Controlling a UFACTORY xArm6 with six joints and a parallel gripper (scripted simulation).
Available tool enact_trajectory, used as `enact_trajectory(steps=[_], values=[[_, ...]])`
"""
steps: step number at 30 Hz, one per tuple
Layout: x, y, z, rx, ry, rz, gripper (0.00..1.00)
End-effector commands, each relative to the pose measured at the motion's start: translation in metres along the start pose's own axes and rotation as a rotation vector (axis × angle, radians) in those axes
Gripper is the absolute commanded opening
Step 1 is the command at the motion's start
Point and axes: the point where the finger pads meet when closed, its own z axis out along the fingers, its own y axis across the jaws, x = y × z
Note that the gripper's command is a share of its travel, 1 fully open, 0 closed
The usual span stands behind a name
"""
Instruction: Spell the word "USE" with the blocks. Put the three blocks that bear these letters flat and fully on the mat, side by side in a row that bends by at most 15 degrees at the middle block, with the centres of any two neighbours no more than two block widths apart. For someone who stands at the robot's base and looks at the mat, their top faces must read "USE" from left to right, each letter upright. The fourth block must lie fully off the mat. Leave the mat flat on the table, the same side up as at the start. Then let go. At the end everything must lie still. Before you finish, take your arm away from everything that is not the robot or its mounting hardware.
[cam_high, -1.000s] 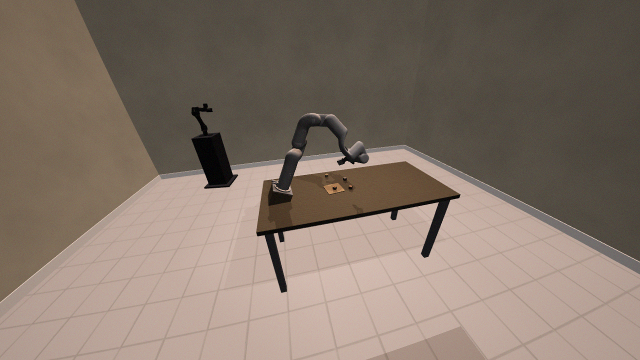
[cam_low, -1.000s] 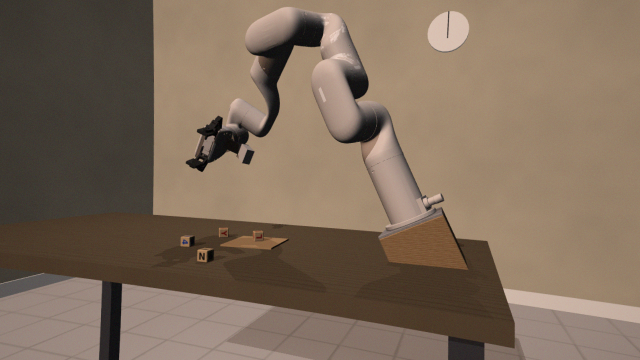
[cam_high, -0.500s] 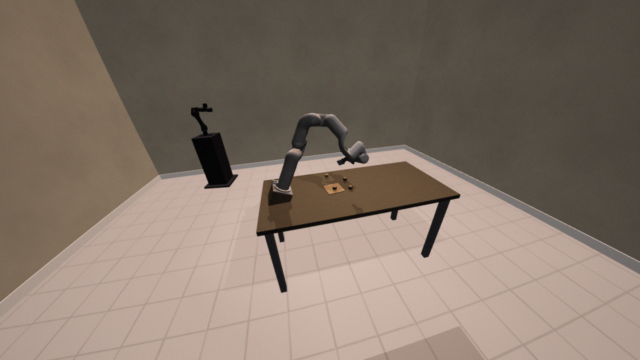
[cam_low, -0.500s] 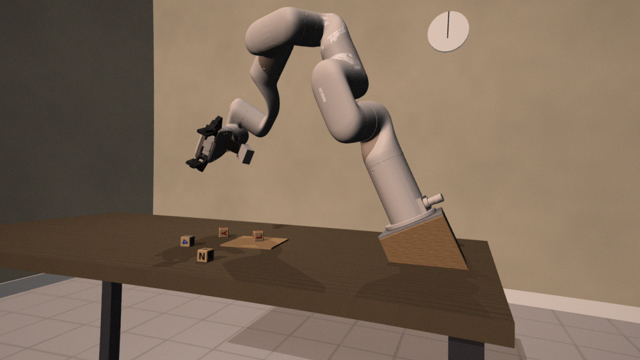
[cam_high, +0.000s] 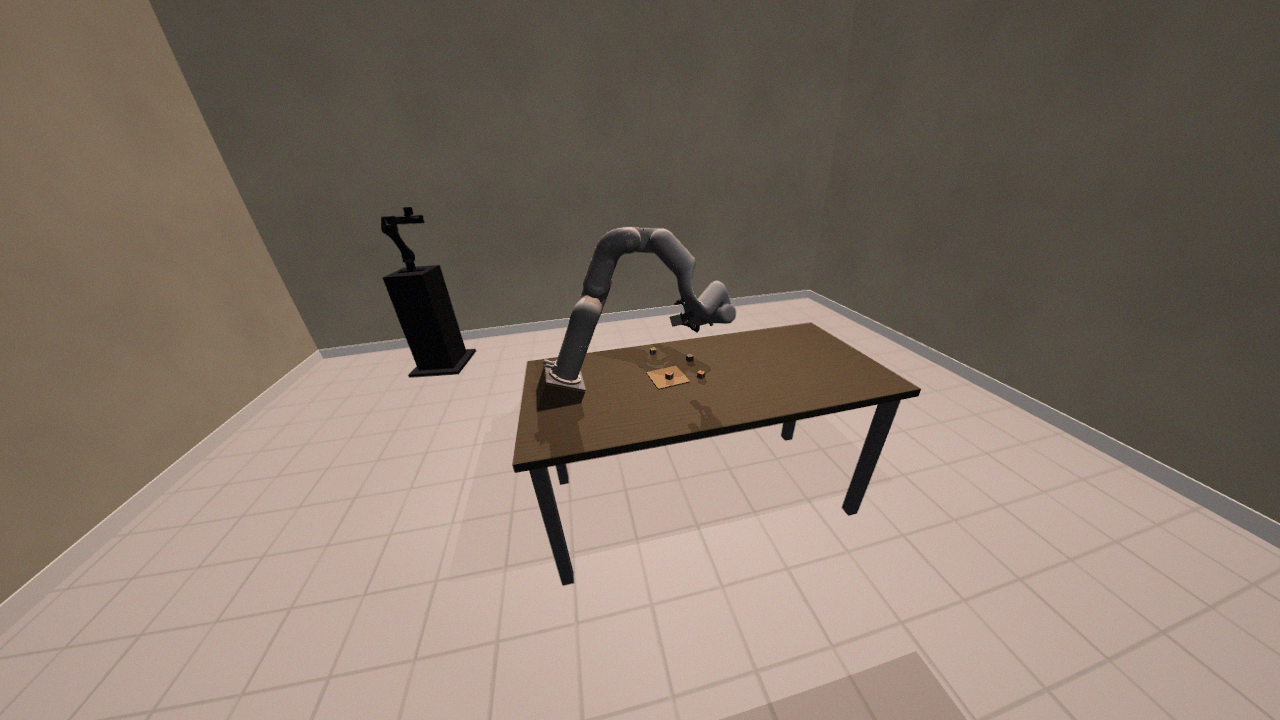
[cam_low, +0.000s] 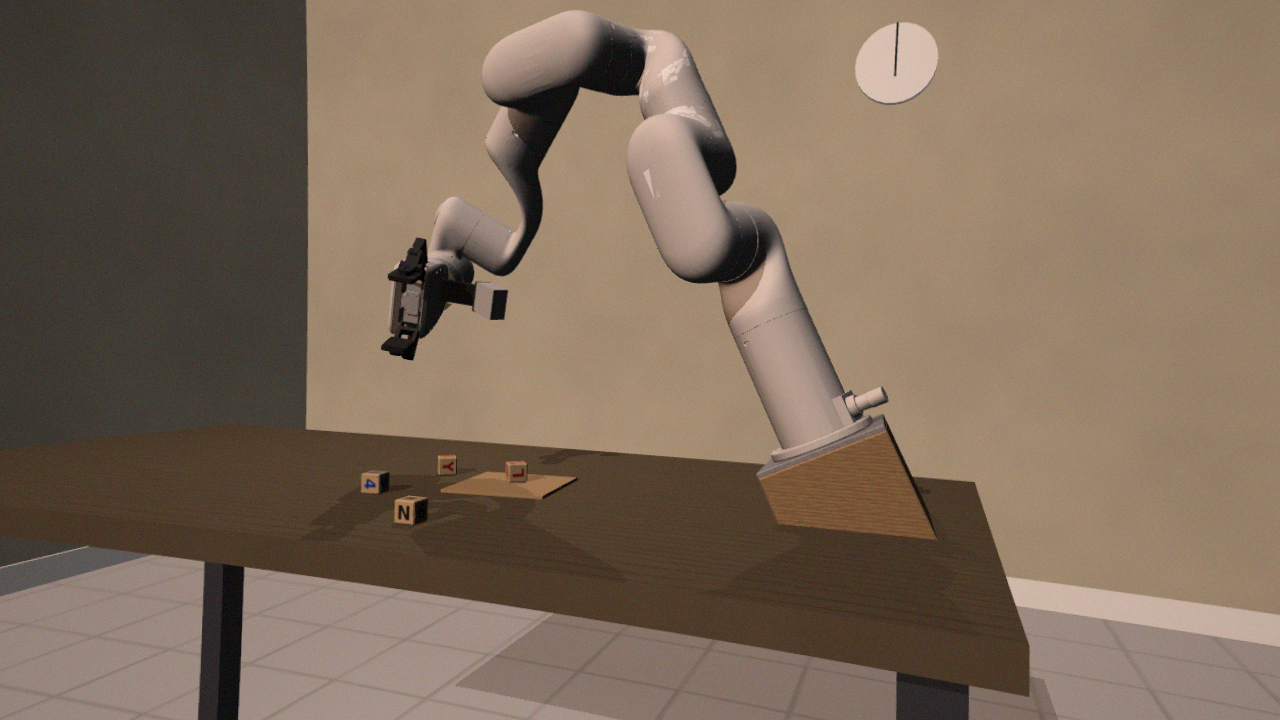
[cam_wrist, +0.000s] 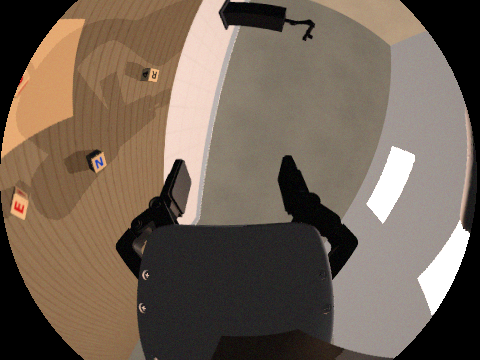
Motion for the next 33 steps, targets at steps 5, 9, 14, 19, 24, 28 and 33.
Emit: enact_trajectory(steps=[5,9,14,19,24,28,33], values=[[0.013,-0.006,0.029,0.04,0.15,0.185,1.0],[0.02,-0.008,0.041,0.07,0.214,0.264,1.0],[0.026,-0.011,0.053,0.108,0.275,0.341,1.0],[0.035,-0.015,0.067,0.17,0.354,0.44,1.0],[0.043,-0.018,0.08,0.241,0.421,0.528,1.0],[0.048,-0.021,0.089,0.306,0.469,0.594,1.0],[0.054,-0.024,0.1,0.395,0.52,0.67,1.0]])
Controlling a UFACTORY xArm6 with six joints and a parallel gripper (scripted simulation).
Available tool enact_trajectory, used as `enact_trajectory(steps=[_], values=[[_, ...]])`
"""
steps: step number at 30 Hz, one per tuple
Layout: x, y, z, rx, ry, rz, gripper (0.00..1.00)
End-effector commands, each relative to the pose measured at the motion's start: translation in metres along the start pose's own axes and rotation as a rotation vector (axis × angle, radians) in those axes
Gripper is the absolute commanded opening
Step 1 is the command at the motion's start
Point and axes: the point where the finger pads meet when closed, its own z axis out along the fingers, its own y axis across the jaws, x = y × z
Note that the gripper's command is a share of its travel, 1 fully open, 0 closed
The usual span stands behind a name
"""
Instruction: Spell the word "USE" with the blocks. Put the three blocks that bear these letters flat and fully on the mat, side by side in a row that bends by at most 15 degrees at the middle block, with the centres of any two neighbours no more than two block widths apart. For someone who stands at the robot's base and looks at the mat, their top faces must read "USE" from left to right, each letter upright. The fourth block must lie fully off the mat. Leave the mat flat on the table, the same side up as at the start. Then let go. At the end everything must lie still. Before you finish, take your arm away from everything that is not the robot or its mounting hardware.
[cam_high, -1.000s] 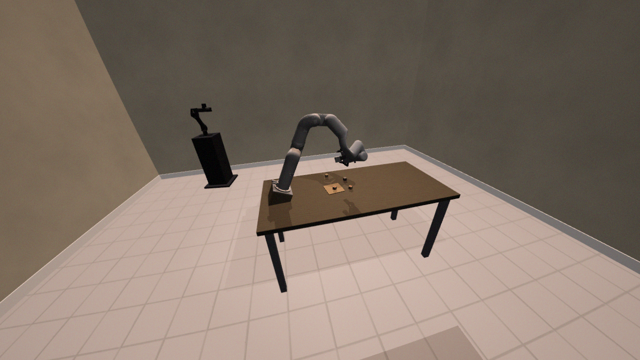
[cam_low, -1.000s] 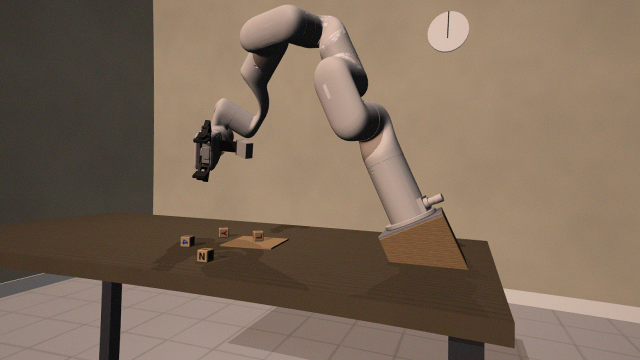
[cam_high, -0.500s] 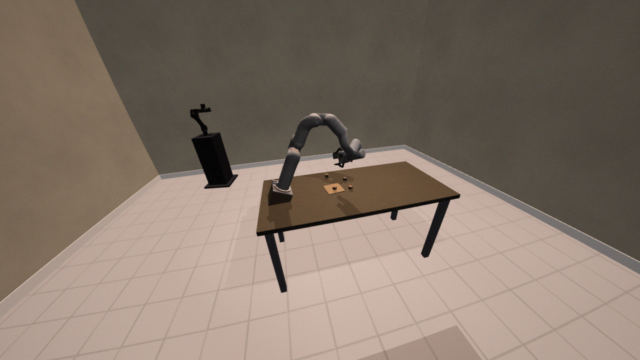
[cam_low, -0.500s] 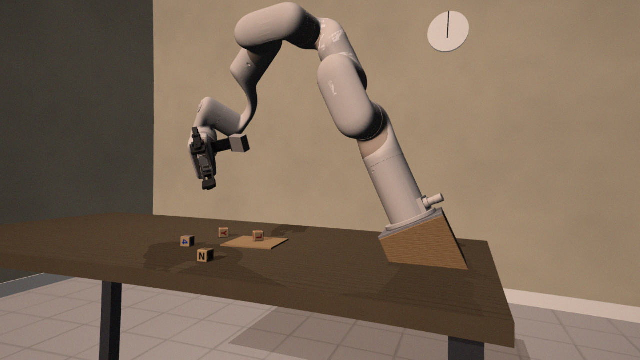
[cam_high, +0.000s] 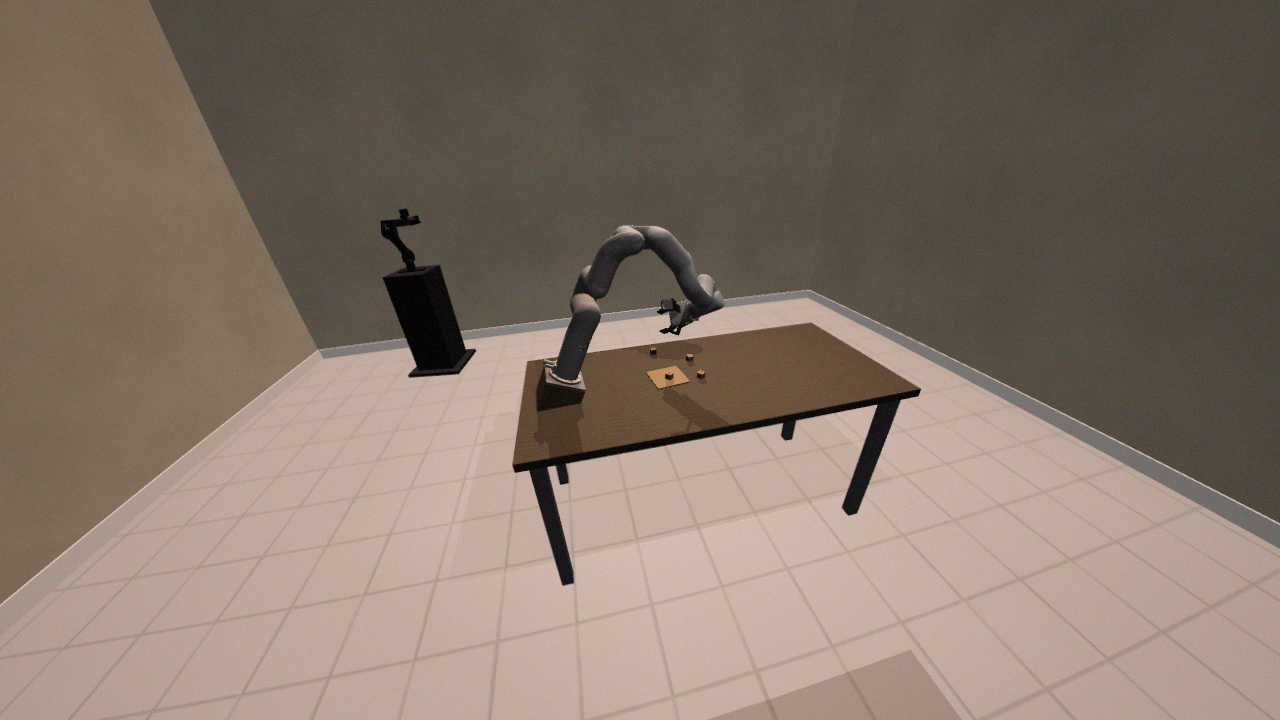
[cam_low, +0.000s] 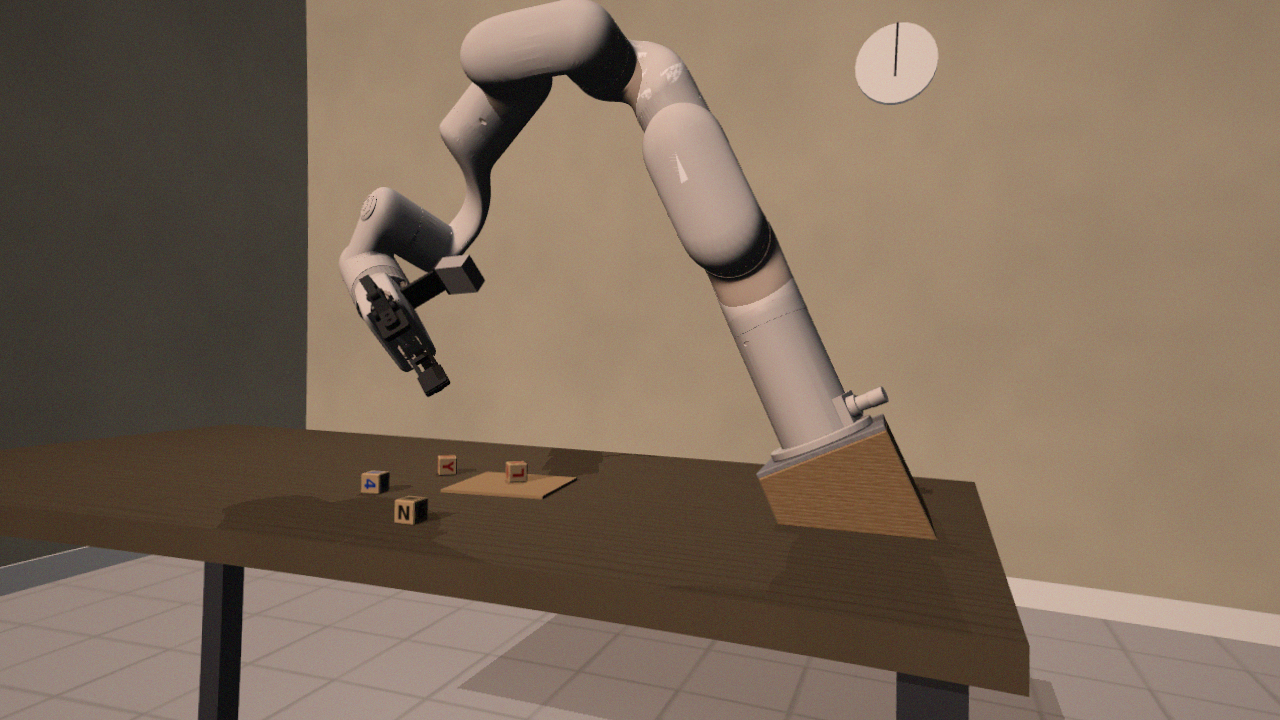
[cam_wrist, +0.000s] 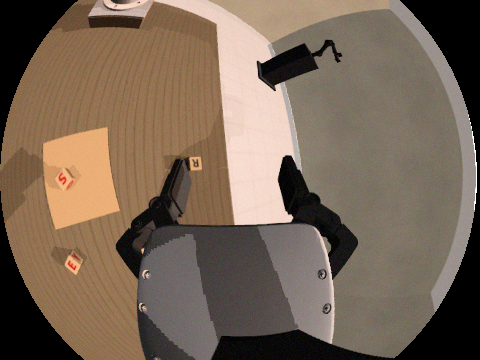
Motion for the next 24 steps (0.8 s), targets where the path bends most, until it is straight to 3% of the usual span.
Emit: enact_trajectory(steps=[1,14,16,18,24], values=[[-0.001,0.0,0.012,0.088,0.043,0.096,1.0],[-0.007,0.0,0.04,0.328,0.075,0.312,1.0],[-0.007,0.0,0.04,0.328,0.075,0.312,1.0],[-0.01,0.0,0.047,0.401,0.065,0.369,1.0],[-0.015,0.003,0.057,0.512,0.031,0.451,1.0]])
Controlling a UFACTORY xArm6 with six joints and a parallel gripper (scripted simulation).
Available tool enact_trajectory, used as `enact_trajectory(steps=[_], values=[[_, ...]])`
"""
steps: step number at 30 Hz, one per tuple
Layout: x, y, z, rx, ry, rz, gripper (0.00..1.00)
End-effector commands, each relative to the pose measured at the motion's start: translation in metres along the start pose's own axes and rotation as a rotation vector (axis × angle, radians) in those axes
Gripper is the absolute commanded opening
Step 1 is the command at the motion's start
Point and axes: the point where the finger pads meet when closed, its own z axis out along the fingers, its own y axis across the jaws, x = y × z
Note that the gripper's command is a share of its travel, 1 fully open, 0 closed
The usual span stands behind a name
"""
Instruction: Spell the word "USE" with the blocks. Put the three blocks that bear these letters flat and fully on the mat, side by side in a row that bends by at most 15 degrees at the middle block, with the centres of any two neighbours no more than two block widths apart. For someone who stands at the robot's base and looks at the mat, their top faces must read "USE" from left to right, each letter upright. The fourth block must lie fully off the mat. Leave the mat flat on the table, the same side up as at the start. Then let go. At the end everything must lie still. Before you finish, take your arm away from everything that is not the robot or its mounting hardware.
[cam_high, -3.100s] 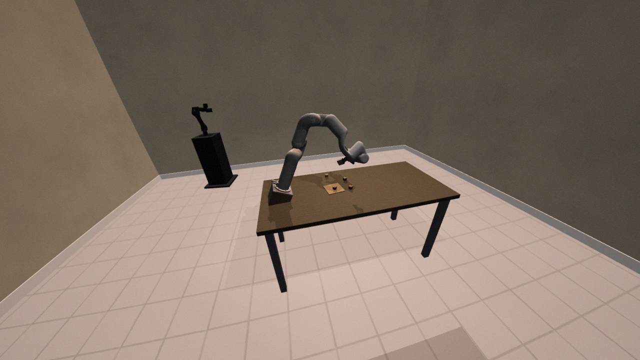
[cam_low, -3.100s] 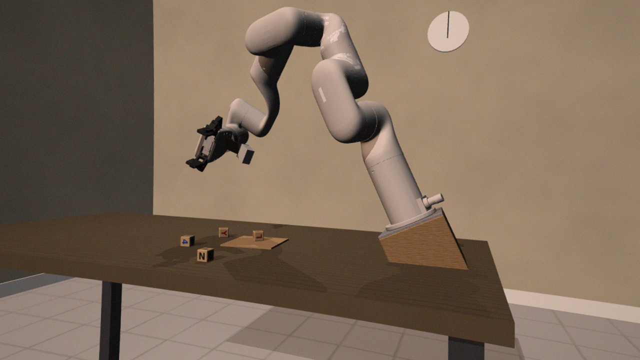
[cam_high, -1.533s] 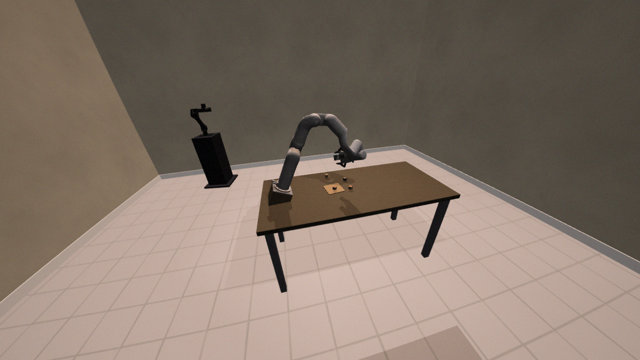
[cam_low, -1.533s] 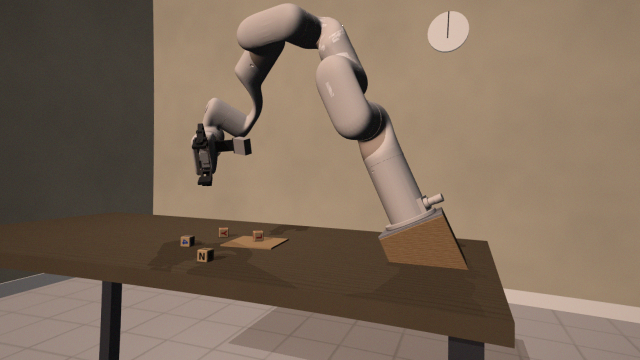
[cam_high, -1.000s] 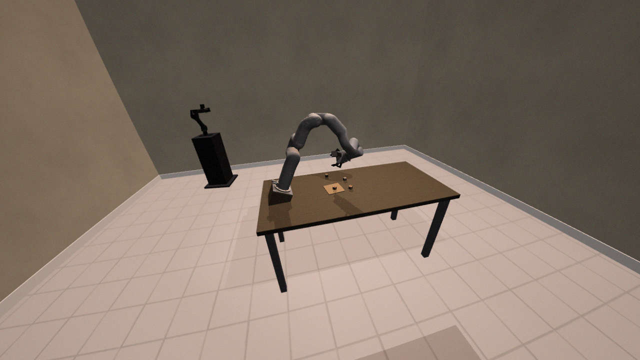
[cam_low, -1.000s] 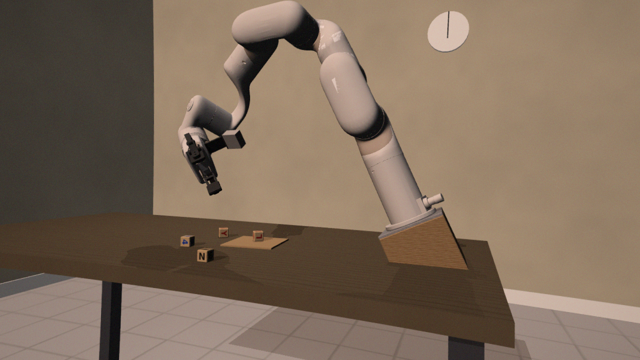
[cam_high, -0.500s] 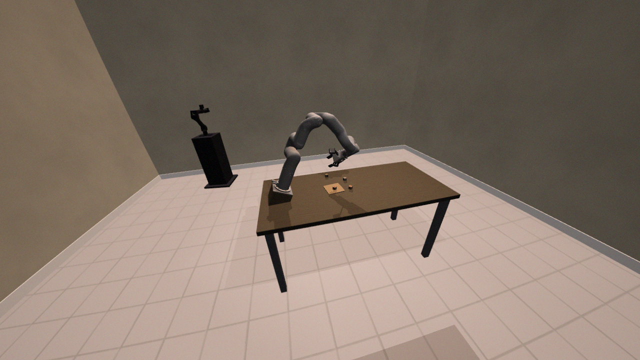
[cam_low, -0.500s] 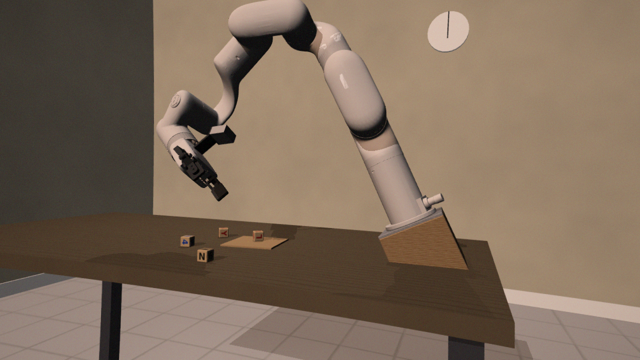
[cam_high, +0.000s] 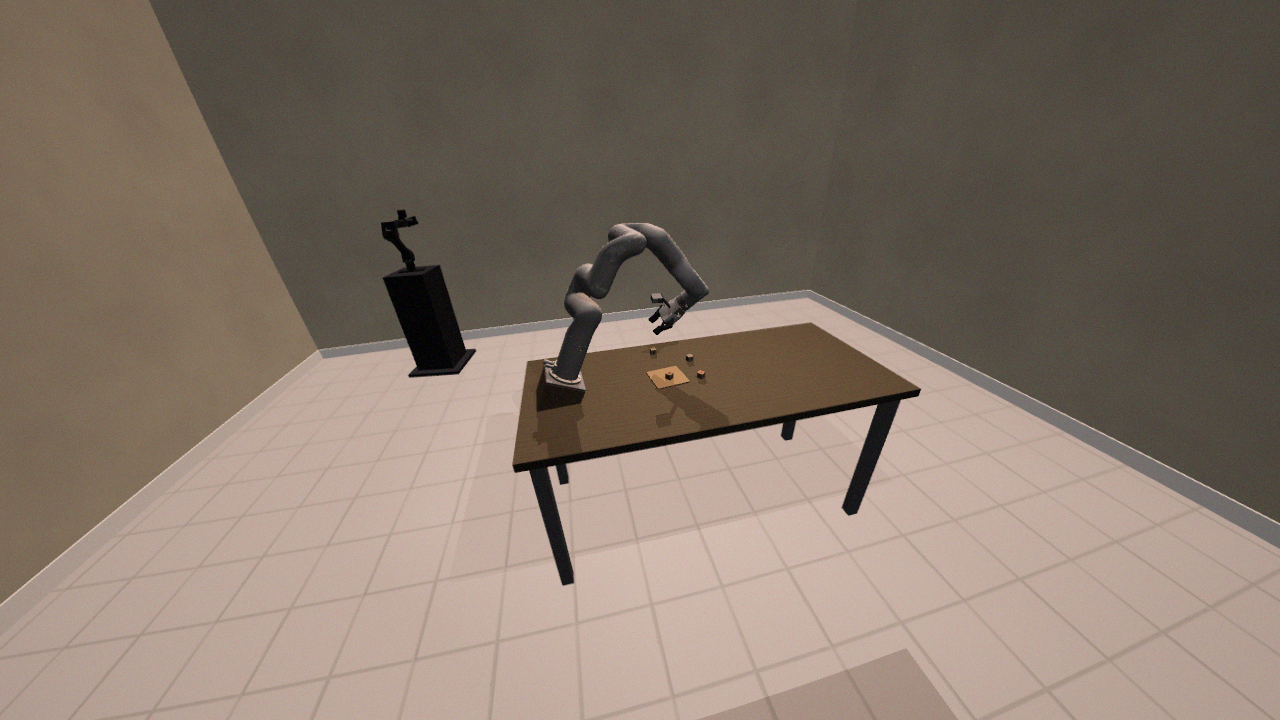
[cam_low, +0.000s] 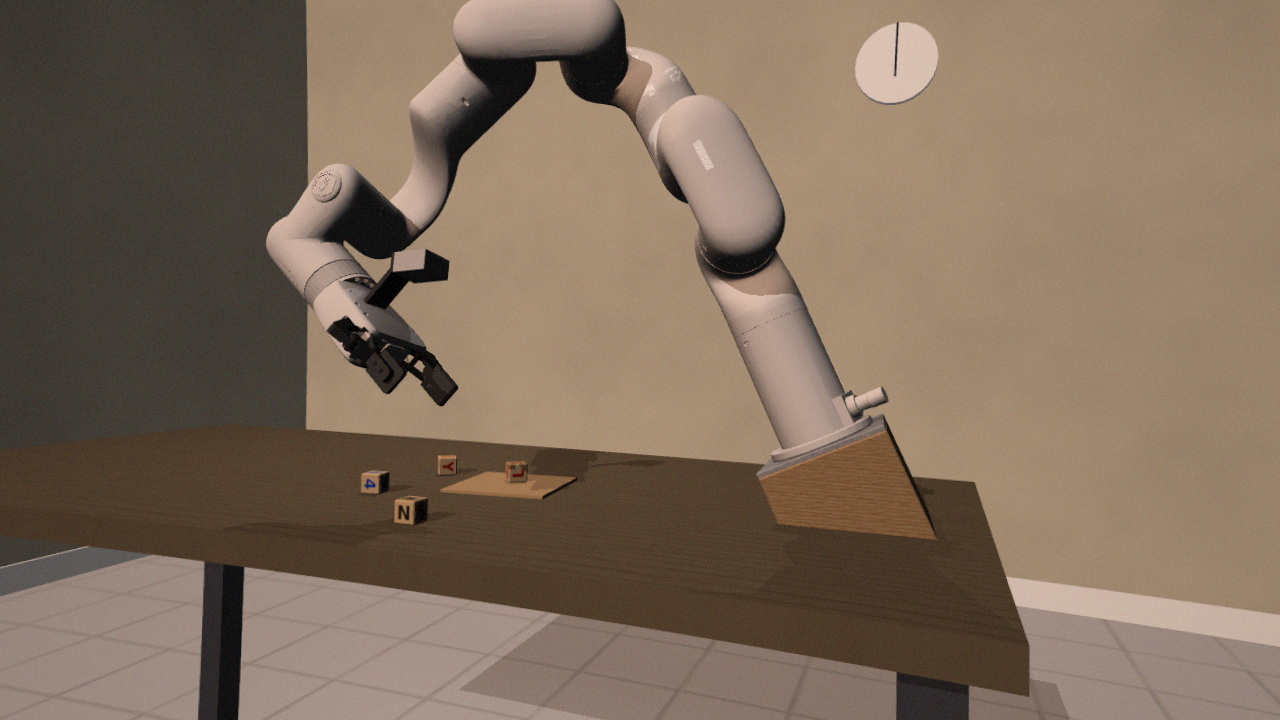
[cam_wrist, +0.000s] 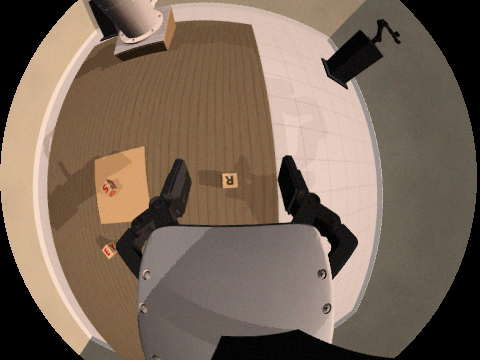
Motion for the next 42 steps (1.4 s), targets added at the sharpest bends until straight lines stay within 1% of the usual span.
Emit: enact_trajectory(steps=[1,2,4,7,42], values=[[-0.003,0.0079,0.0054,0.1,-0.032,0.089,1.0],[-0.003,0.0079,0.0054,0.1,-0.032,0.089,1.0],[-0.0042,0.011,0.0073,0.13,-0.049,0.117,1.0],[-0.0051,0.0133,0.0085,0.151,-0.062,0.137,1.0],[-0.0052,0.0137,0.0087,0.155,-0.065,0.141,1.0]])
